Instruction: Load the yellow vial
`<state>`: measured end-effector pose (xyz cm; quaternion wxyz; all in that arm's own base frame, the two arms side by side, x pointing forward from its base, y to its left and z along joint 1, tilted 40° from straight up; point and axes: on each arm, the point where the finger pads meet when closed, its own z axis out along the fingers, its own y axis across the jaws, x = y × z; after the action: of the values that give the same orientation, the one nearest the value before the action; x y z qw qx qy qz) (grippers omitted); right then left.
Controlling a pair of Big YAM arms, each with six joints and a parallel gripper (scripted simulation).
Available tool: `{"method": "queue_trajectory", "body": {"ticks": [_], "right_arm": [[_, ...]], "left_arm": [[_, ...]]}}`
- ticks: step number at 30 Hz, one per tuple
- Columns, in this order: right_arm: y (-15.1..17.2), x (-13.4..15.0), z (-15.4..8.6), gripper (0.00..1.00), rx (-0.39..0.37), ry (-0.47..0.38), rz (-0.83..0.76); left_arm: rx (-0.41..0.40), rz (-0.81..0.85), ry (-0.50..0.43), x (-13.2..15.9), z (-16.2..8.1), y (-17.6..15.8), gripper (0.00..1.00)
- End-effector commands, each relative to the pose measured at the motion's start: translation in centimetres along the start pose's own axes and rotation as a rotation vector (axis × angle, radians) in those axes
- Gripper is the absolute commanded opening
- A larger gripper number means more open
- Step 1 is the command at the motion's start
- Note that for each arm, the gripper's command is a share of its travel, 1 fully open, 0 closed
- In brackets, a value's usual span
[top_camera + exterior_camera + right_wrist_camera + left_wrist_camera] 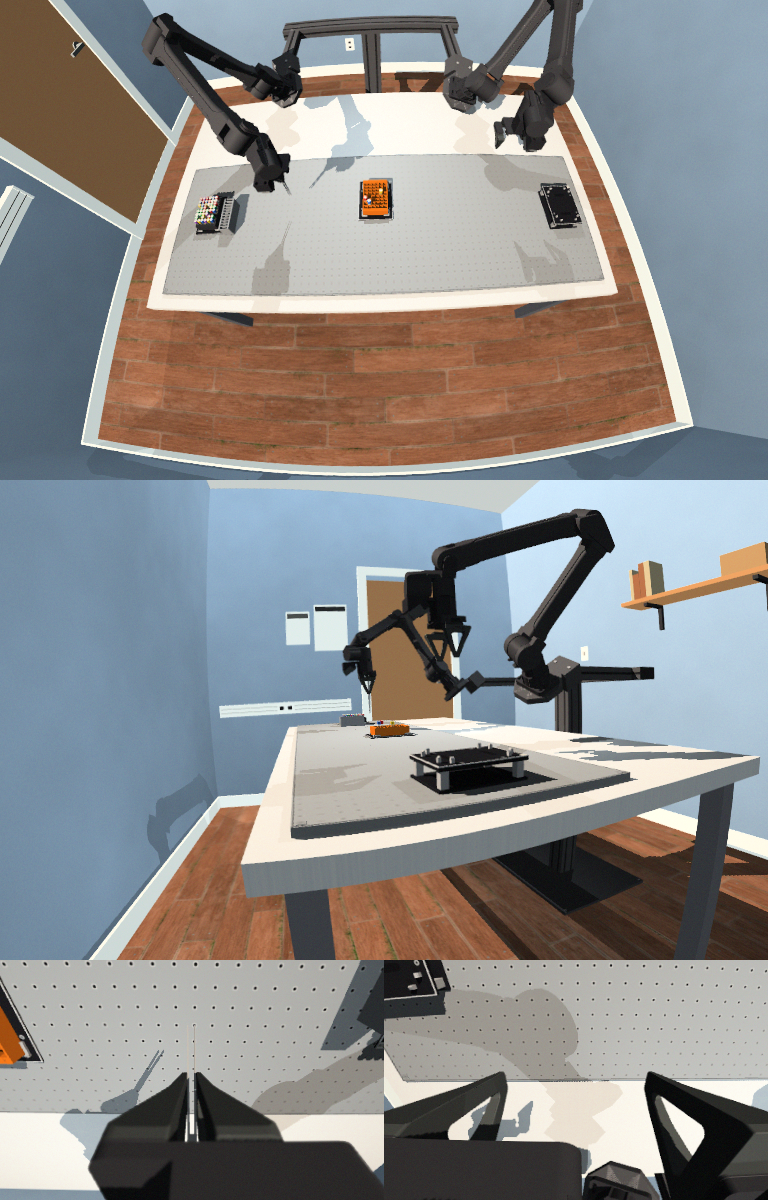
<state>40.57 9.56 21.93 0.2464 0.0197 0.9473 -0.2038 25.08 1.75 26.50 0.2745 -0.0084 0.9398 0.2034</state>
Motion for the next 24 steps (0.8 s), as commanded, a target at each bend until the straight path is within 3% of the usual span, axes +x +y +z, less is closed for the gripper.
{"method": "queue_trajectory", "body": {"ticks": [1, 14, 15, 24], "right_arm": [[-1.2, -0.4, -0.3, 0.07, -0.005, -0.015, 0.008], [-3.0, -0.5, -0.4, 0.07, -0.005, -0.018, 0.009], [-3.2, -1.8, -1.1, 0.07, -0.012, -0.039, 0.023], [-4.7, -1.0, -0.7, 0.07, -0.006, -0.027, 0.014]], "left_arm": [[0.003, -0.021, -0.024, -1.0, -0.9, 0.1, 1.00], [0.003, -0.021, -0.024, -1.0, -0.9, 0.1, 1.00], [0.003, -0.021, -0.024, -1.0, -0.9, 0.1, 1.00], [0.003, -0.021, -0.024, -1.0, -0.9, 0.1, 1.00]]}}
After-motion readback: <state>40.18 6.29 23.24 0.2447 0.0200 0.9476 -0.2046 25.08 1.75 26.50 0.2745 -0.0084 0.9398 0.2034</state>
